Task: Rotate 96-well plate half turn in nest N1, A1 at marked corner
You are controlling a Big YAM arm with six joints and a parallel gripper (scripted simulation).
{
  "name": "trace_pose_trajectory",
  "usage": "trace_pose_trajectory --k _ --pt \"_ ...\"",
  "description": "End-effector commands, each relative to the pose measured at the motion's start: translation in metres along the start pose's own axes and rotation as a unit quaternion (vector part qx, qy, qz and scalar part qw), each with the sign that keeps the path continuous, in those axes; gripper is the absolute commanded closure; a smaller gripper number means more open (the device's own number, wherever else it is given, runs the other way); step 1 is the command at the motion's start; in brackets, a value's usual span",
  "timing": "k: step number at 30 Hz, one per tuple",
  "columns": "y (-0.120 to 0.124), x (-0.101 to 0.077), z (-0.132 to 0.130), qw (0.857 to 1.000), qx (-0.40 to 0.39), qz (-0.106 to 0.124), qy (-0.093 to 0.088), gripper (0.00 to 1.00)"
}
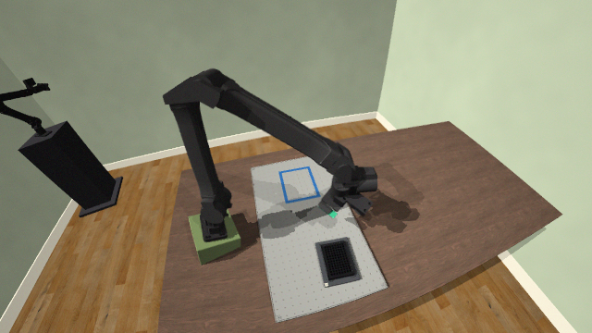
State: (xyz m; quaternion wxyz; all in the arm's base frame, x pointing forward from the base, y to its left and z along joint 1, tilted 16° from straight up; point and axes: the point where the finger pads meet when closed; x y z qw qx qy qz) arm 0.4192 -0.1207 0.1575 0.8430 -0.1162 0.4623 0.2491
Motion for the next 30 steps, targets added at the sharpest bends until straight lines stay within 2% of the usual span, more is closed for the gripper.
trace_pose_trajectory --k 1,3,4,7,8,11,13,15,16,18,20,22,27,29,30 --pt "-0.023 -0.018 0.009 0.999 0.034 -0.022 -0.002 0.00" --pt "-0.025 -0.015 -0.004 0.999 0.038 -0.014 0.001 0.00" --pt "-0.023 -0.012 -0.015 0.998 0.057 -0.016 0.013 0.00" --pt "-0.043 -0.026 -0.014 0.994 0.092 -0.046 0.022 0.00" --pt "-0.046 -0.027 -0.017 0.993 0.107 -0.051 0.028 0.00" --pt "-0.047 -0.024 -0.039 0.989 0.132 -0.050 0.043 0.00" --pt "-0.061 -0.035 -0.037 0.984 0.155 -0.071 0.047 0.00" --pt "-0.061 -0.035 -0.037 0.984 0.155 -0.071 0.047 0.00" --pt "-0.049 -0.023 -0.051 0.981 0.173 -0.061 0.063 0.00" --pt "-0.067 -0.038 -0.051 0.976 0.190 -0.082 0.061 0.00" --pt "-0.075 -0.043 -0.057 0.977 0.188 -0.083 0.058 0.00" --pt "-0.073 -0.039 -0.073 0.978 0.183 -0.074 0.065 0.00" --pt "-0.092 -0.055 -0.087 0.955 0.260 -0.114 0.086 0.00" --pt "-0.087 -0.051 -0.105 0.952 0.270 -0.105 0.096 0.00" --pt "-0.093 -0.056 -0.105 0.948 0.281 -0.116 0.098 0.00"
Point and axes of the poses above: the point where the finger pads meet when closed, its own x axis out along the fingers, its own z axis across the jaws, y = z × x, and after that the axes turned 6 degrees about -x, right-handed
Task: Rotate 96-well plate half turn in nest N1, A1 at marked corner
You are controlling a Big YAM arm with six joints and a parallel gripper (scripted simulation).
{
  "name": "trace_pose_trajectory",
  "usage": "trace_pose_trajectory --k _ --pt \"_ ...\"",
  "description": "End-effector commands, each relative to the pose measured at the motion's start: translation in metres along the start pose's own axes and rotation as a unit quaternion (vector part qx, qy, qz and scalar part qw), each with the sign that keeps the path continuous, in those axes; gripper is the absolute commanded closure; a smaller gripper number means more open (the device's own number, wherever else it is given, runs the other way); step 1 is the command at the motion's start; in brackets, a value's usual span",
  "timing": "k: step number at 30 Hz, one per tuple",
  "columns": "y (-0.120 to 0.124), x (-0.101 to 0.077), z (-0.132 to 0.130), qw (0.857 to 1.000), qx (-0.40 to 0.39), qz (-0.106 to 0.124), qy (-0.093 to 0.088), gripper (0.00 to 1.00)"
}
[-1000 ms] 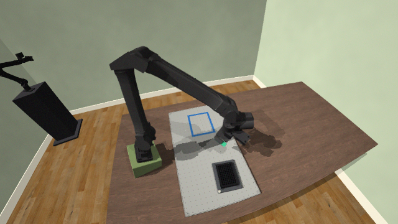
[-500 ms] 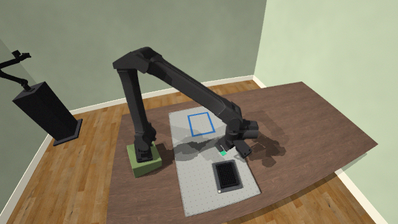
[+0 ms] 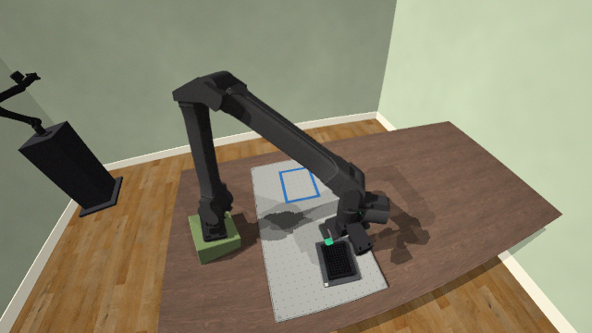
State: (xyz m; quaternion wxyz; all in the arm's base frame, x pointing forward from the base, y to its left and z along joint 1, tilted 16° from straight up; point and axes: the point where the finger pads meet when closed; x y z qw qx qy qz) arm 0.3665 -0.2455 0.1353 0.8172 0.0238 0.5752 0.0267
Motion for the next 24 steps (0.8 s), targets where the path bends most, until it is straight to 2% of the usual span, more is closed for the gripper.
trace_pose_trajectory --k 1,2,3,6,7,8,11,13,15,19,20,24 --pt "-0.016 -0.009 0.004 0.999 0.038 -0.010 0.002 0.00" --pt "-0.016 -0.009 0.004 0.999 0.038 -0.010 0.002 0.00" --pt "-0.021 -0.014 0.009 0.999 0.048 -0.020 0.000 0.00" --pt "-0.035 -0.016 -0.003 0.995 0.095 -0.038 0.017 0.00" --pt "-0.033 -0.008 -0.017 0.994 0.102 -0.032 0.029 0.00" --pt "-0.035 -0.007 -0.023 0.994 0.103 -0.030 0.032 0.00" --pt "-0.054 -0.018 -0.019 0.995 0.088 -0.037 0.019 0.00" --pt "-0.051 -0.013 -0.026 0.995 0.091 -0.032 0.026 0.00" --pt "-0.041 -0.009 -0.020 0.996 0.078 -0.028 0.028 0.00" --pt "-0.041 -0.012 -0.018 0.996 0.077 -0.030 0.024 0.00" --pt "-0.047 -0.018 -0.019 0.995 0.086 -0.039 0.016 0.00" --pt "-0.047 -0.018 -0.019 0.995 0.086 -0.039 0.016 0.00"
Point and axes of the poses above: the point where the finger pads meet when closed, its own x axis out along the fingers, its own z axis across the jaws, y = z × x, and after that the axes turned 6 degrees about -x, right-handed
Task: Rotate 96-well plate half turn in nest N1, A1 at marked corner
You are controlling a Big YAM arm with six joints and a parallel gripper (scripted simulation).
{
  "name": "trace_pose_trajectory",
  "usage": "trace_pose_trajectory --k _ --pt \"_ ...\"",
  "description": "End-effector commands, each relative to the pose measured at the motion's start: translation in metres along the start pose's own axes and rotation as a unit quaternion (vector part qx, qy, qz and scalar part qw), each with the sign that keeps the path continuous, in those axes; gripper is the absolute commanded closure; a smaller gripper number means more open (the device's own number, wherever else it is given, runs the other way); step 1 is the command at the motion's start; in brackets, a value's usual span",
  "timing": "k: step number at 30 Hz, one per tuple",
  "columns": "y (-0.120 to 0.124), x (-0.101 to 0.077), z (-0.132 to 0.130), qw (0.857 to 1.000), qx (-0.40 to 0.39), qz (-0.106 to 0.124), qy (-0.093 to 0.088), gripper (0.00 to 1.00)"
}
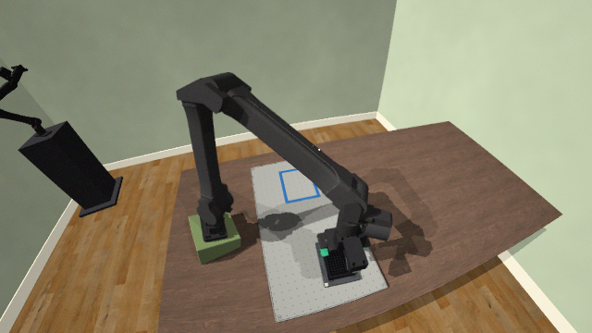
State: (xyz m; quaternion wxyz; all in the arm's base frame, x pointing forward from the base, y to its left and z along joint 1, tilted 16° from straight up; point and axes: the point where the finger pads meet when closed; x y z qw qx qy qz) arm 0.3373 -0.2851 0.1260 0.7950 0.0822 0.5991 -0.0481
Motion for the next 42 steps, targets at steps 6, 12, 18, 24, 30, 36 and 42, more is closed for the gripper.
trace_pose_trajectory --k 6,12,18,24,30,36,42 --pt "0.001 0.006 0.003 1.000 -0.010 0.001 0.000 0.00" --pt "0.001 0.011 0.007 1.000 -0.007 -0.002 -0.004 0.00" --pt "0.001 0.022 0.006 1.000 -0.003 -0.001 -0.002 0.00" --pt "0.000 0.030 0.007 1.000 -0.002 -0.003 -0.004 0.00" --pt "-0.007 0.029 0.018 1.000 -0.003 -0.010 -0.014 0.00" --pt "0.001 0.047 0.008 1.000 -0.003 -0.003 -0.004 0.00" --pt "0.000 0.057 0.007 1.000 -0.003 -0.003 -0.004 0.00"
Point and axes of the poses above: the point where the finger pads meet when closed, its own x axis out along the fingers, its own z axis across the jaws, y = z × x, and after that the axes turned 6 degrees about -x, right-handed
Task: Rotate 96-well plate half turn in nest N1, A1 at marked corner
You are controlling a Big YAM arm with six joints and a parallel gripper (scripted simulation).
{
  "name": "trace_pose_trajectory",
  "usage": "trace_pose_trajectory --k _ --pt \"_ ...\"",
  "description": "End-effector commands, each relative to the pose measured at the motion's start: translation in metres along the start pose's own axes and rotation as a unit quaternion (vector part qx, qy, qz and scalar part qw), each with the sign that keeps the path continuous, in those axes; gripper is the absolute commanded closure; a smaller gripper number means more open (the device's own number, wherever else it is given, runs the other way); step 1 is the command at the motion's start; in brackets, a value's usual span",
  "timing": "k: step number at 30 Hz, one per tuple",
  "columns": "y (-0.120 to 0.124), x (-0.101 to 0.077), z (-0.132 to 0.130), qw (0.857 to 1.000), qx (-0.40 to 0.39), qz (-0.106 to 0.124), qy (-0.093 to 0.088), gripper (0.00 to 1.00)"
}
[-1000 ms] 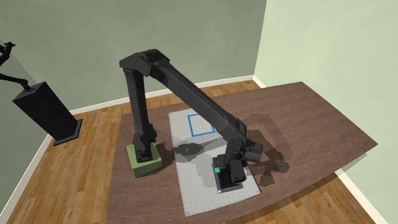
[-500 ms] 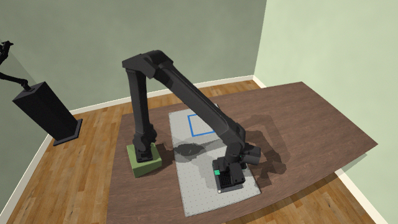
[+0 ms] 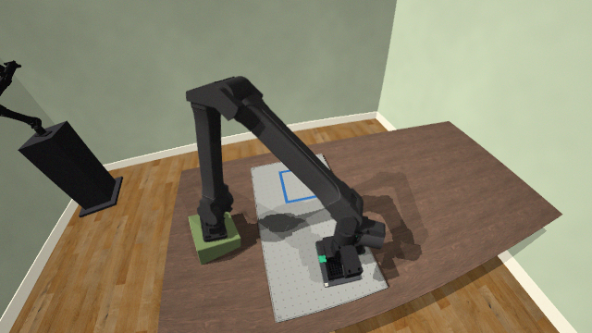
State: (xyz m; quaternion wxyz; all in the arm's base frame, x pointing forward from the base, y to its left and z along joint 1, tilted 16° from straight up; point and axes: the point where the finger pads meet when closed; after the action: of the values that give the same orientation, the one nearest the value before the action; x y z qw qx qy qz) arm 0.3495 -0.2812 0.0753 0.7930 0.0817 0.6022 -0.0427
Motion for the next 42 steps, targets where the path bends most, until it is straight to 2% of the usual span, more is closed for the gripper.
trace_pose_trajectory --k 1,4,5,9,13,16,18,21,22,30,31,42 --pt "0.000 0.009 0.007 1.000 0.001 -0.004 -0.005 0.00" --pt "0.000 0.011 0.006 1.000 0.002 -0.004 -0.004 0.00" --pt "-0.010 0.001 0.023 1.000 0.000 -0.015 -0.021 0.00" --pt "0.000 0.019 0.007 1.000 0.001 -0.004 -0.005 0.00" --pt "-0.002 0.023 0.011 1.000 0.000 -0.007 -0.008 0.00" --pt "0.000 0.031 0.005 1.000 0.003 -0.004 -0.003 0.00" --pt "-0.006 0.026 0.014 1.000 0.002 -0.009 -0.012 0.00" --pt "-0.006 0.026 0.014 1.000 0.002 -0.009 -0.012 0.00" --pt "-0.008 0.017 0.015 1.000 -0.001 -0.012 -0.017 0.00" --pt "-0.008 0.017 0.015 1.000 -0.001 -0.012 -0.017 0.00" --pt "-0.008 0.017 0.015 1.000 -0.001 -0.012 -0.017 1.00" --pt "-0.008 0.017 0.015 1.000 -0.001 -0.012 -0.017 1.00"
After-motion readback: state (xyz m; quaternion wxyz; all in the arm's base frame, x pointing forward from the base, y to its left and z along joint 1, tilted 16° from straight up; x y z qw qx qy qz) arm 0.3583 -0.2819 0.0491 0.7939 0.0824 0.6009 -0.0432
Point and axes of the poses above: the point where the finger pads meet when closed, its own x axis out along the fingers, its own z axis across the jaws, y = z × x, and after that the axes turned 6 degrees about -x, right-handed
